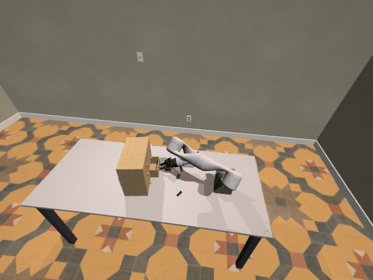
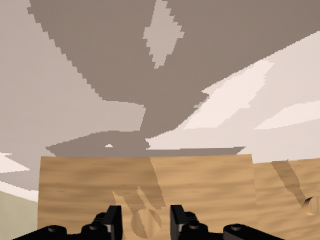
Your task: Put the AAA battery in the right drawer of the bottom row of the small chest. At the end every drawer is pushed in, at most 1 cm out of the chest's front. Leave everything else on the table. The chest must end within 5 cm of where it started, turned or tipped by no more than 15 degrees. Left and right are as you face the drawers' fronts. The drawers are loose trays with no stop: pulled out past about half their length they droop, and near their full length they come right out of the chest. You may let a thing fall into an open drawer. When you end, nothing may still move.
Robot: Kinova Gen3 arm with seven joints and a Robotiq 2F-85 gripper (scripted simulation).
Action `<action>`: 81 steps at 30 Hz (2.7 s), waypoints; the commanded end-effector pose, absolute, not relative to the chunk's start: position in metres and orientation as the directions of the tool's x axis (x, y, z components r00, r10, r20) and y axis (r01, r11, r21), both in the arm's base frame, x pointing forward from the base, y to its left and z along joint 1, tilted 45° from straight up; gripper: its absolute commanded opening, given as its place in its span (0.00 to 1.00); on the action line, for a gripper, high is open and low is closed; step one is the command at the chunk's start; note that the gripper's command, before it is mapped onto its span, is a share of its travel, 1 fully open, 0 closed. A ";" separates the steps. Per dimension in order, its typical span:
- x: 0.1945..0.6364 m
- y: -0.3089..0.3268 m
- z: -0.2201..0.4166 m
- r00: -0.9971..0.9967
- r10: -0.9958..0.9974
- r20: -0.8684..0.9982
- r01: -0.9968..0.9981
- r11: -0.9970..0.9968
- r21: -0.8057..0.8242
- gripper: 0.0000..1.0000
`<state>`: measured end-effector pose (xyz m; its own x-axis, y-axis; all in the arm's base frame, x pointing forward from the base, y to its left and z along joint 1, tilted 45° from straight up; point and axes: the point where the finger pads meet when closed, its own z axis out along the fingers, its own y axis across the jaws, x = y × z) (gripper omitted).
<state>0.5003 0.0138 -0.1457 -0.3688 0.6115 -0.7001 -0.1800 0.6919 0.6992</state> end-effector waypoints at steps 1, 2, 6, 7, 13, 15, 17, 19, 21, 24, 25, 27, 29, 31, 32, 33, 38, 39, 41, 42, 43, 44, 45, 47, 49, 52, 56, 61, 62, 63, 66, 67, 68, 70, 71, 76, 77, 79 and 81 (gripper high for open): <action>0.501 0.013 -0.145 -0.367 0.611 -0.701 -0.180 0.693 0.698 0.33; 0.501 0.013 -0.145 -0.367 0.611 -0.701 -0.180 0.693 0.698 0.33; 0.494 0.012 -0.146 -0.367 0.611 -0.701 -0.180 0.693 0.698 0.33; 0.491 0.011 -0.146 -0.367 0.611 -0.701 -0.180 0.693 0.698 0.33; 0.471 0.008 -0.148 -0.367 0.611 -0.701 -0.180 0.693 0.698 0.33; 0.462 0.007 -0.149 -0.367 0.611 -0.701 -0.180 0.693 0.698 0.33; 0.455 0.006 -0.150 -0.367 0.611 -0.701 -0.180 0.693 0.698 0.33; 0.452 0.006 -0.150 -0.367 0.611 -0.701 -0.180 0.693 0.698 0.33; 0.452 0.005 -0.150 -0.367 0.611 -0.701 -0.180 0.693 0.698 0.33; 0.451 0.004 -0.150 -0.367 0.611 -0.701 -0.180 0.693 0.698 0.33; 0.450 0.003 -0.148 -0.367 0.611 -0.701 -0.180 0.693 0.698 0.33; 0.449 0.001 -0.147 -0.367 0.611 -0.701 -0.180 0.693 0.698 0.33; 0.447 -0.002 -0.145 -0.367 0.611 -0.701 -0.180 0.693 0.698 0.33; 0.441 -0.009 -0.138 -0.367 0.611 -0.701 -0.180 0.693 0.698 0.33; 0.438 -0.014 -0.135 -0.367 0.611 -0.701 -0.180 0.693 0.698 0.33; 0.435 -0.018 -0.131 -0.367 0.611 -0.701 -0.180 0.693 0.698 0.33; 0.423 -0.036 -0.117 -0.367 0.611 -0.701 -0.180 0.693 0.698 0.33; 0.420 -0.040 -0.114 -0.367 0.611 -0.701 -0.180 0.693 0.698 0.33; 0.416 -0.047 -0.108 -0.367 0.611 -0.701 -0.180 0.693 0.698 0.33; 0.413 -0.050 -0.105 -0.367 0.611 -0.701 -0.180 0.693 0.698 0.33; 0.411 -0.053 -0.103 -0.367 0.611 -0.701 -0.180 0.693 0.698 0.33; 0.411 -0.053 -0.103 -0.367 0.611 -0.701 -0.180 0.693 0.698 0.33; 0.411 -0.053 -0.103 -0.367 0.611 -0.701 -0.180 0.693 0.698 0.33; 0.408 -0.057 -0.099 -0.367 0.611 -0.701 -0.180 0.693 0.698 0.33; 0.406 -0.060 -0.097 -0.367 0.611 -0.701 -0.180 0.693 0.698 0.33; 0.405 -0.061 -0.096 -0.367 0.611 -0.701 -0.180 0.693 0.698 0.33; 0.405 -0.062 -0.096 -0.367 0.611 -0.701 -0.180 0.693 0.698 0.33; 0.405 -0.062 -0.096 -0.371 0.610 -0.700 -0.180 0.693 0.698 0.33; 0.405 -0.062 -0.096 -0.371 0.610 -0.700 -0.180 0.693 0.698 0.33; 0.405 -0.062 -0.096 -0.373 0.609 -0.700 -0.180 0.693 0.698 0.33; 0.404 -0.062 -0.095 -0.382 0.605 -0.699 -0.181 0.693 0.698 0.33; 0.404 -0.063 -0.095 -0.386 0.603 -0.698 -0.181 0.692 0.698 0.33; 0.404 -0.063 -0.095 -0.391 0.601 -0.697 -0.181 0.692 0.698 0.33; 0.403 -0.064 -0.094 -0.402 0.596 -0.695 -0.180 0.693 0.698 0.33; 0.402 -0.065 -0.094 -0.408 0.593 -0.694 -0.180 0.693 0.698 0.33; 0.399 -0.068 -0.091 -0.451 0.573 -0.684 -0.180 0.693 0.698 0.33; 0.399 -0.069 -0.091 -0.462 0.567 -0.682 -0.180 0.693 0.698 0.33; 0.399 -0.069 -0.091 -0.462 0.567 -0.682 -0.180 0.693 0.698 0.33; 0.397 -0.070 -0.089 -0.485 0.555 -0.676 -0.181 0.693 0.698 0.33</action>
